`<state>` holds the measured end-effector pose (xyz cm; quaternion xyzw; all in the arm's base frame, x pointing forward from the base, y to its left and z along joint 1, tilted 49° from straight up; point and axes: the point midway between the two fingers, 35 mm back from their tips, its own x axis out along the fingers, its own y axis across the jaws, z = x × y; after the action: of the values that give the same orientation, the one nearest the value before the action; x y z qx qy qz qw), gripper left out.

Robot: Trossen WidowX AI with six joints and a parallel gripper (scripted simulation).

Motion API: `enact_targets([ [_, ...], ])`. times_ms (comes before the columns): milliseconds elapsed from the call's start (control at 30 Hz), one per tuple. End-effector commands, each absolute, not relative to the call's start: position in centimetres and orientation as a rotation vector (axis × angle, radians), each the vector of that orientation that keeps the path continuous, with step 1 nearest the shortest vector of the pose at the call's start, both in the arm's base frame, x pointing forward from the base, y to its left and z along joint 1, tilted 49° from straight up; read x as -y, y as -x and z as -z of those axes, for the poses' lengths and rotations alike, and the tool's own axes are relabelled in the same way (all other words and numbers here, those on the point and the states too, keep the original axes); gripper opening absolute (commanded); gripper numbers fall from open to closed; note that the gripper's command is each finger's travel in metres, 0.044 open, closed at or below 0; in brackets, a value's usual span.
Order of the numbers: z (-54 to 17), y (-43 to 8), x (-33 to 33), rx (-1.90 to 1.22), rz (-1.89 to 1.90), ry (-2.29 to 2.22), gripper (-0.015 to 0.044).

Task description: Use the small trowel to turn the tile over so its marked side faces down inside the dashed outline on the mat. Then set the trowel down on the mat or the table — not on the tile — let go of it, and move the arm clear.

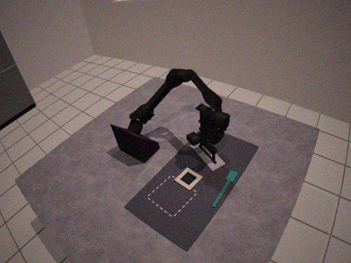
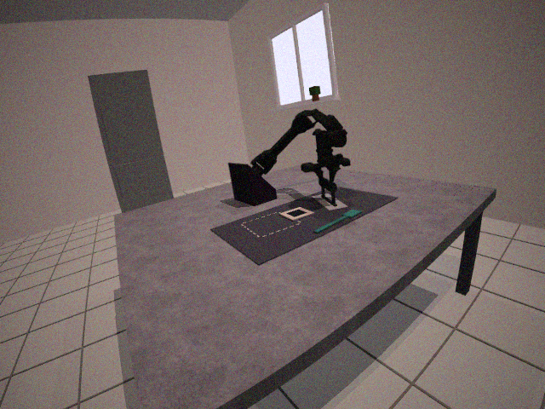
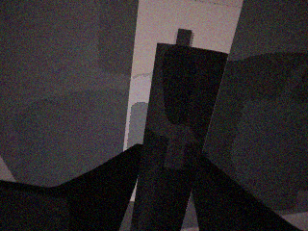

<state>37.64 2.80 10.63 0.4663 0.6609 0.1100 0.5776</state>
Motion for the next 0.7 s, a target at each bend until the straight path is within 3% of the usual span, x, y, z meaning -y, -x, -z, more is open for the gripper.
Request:
enact_targets([
  [0, -10.62, -37.62, -2.85, -1.547, -0.258, -1.094, 0.0130],
  [667, -10.62, -37.62, -2.85, -1.640, 0.061, -1.406, 0.0130],
])
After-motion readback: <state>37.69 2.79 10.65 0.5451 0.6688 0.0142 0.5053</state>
